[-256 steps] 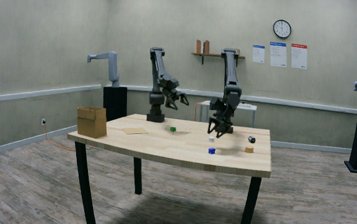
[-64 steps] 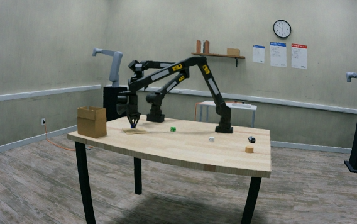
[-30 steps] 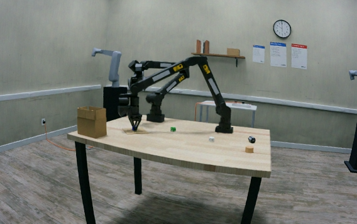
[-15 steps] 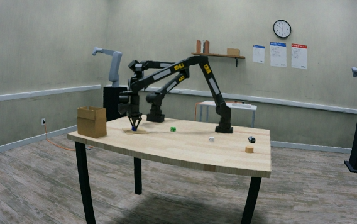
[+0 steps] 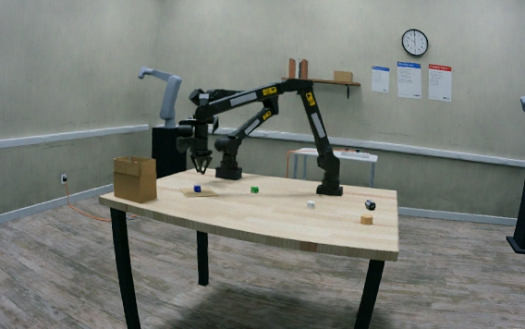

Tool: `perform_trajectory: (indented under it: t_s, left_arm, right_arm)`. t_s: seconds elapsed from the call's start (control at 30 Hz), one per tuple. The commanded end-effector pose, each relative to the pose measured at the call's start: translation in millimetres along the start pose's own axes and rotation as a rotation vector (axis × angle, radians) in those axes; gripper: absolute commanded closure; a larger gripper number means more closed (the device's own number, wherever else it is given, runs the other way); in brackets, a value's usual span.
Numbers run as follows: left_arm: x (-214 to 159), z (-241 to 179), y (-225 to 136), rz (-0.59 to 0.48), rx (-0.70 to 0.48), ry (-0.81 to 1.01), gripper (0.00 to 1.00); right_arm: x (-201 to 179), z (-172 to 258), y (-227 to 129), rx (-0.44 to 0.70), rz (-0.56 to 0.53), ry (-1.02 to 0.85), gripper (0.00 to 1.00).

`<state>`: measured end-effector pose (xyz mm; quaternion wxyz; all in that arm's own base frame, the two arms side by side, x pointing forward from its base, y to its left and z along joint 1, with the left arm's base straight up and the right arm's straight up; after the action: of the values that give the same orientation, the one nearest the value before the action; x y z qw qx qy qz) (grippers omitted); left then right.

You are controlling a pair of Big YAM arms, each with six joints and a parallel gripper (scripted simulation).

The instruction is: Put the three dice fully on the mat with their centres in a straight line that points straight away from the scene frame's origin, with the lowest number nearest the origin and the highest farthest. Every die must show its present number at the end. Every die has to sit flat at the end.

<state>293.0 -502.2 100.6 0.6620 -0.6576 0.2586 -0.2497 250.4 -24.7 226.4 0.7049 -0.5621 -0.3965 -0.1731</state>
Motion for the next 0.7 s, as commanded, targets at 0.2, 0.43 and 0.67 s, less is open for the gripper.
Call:
perform_trajectory:
  t_s: [0.2,0.43,0.67]
  left_arm:
    - [-117.1,33.2,-21.6,0.107,0.151,-0.175,0.51]
    - [-156.4,43.5,-7.3,0.077,0.152,-0.24,0.51]
    - [-188.7,48.8,12.6,-0.004,0.102,-0.315,0.51]
  right_arm:
    - [22.2,84.6,-48.3,0.116,-0.041,-0.099,0.0]
    - [20.2,113.0,-59.5,0.165,-0.042,-0.123,0.0]
    - [15.7,131.9,-62.9,0.204,-0.034,-0.153,0.0]
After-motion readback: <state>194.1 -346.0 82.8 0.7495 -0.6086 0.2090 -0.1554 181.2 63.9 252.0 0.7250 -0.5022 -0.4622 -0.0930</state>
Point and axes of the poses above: on each arm, the point where the finger pads meet when closed, its own y axis out along the fingers, its own z axis across the jaws, x = y × z, the point moved 2 cm from there along -y, back along the fingers, and after that the axes turned 3 degrees about y, right-handed, at the moved point
